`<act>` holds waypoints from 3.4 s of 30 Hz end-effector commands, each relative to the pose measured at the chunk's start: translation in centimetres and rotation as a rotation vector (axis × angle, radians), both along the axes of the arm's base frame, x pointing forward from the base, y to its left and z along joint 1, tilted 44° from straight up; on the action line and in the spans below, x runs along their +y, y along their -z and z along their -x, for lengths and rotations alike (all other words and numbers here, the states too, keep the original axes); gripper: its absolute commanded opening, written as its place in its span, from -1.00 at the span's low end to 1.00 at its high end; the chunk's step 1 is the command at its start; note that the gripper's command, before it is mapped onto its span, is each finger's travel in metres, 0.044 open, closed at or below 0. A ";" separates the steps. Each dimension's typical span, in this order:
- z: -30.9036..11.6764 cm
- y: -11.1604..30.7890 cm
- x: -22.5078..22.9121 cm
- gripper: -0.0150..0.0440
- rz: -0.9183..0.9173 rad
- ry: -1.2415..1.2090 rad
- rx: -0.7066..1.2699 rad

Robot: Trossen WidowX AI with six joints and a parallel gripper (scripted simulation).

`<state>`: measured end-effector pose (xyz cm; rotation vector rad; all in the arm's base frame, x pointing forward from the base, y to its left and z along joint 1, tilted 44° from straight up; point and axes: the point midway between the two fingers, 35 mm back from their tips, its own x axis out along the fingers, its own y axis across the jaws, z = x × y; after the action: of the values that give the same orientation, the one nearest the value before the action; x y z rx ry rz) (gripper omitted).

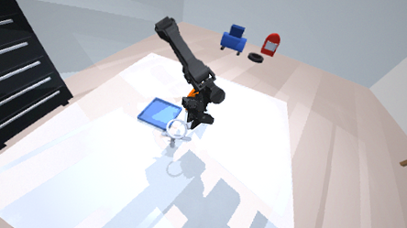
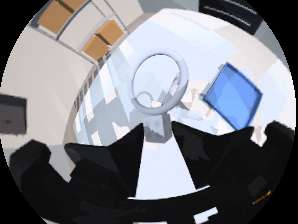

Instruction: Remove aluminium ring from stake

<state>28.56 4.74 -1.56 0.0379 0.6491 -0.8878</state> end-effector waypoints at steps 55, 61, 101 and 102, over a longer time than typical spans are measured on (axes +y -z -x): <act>3.7 -2.0 -5.7 -0.49 -0.261 0.017 0.182; 4.0 -2.5 -6.2 -0.49 -0.282 -0.043 0.282; 6.3 -7.1 -8.4 -0.49 -0.427 -0.619 0.645; 6.4 -7.1 -8.4 -0.49 -0.427 -0.621 0.645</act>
<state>22.18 -3.74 5.08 -0.0624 1.3624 -0.1662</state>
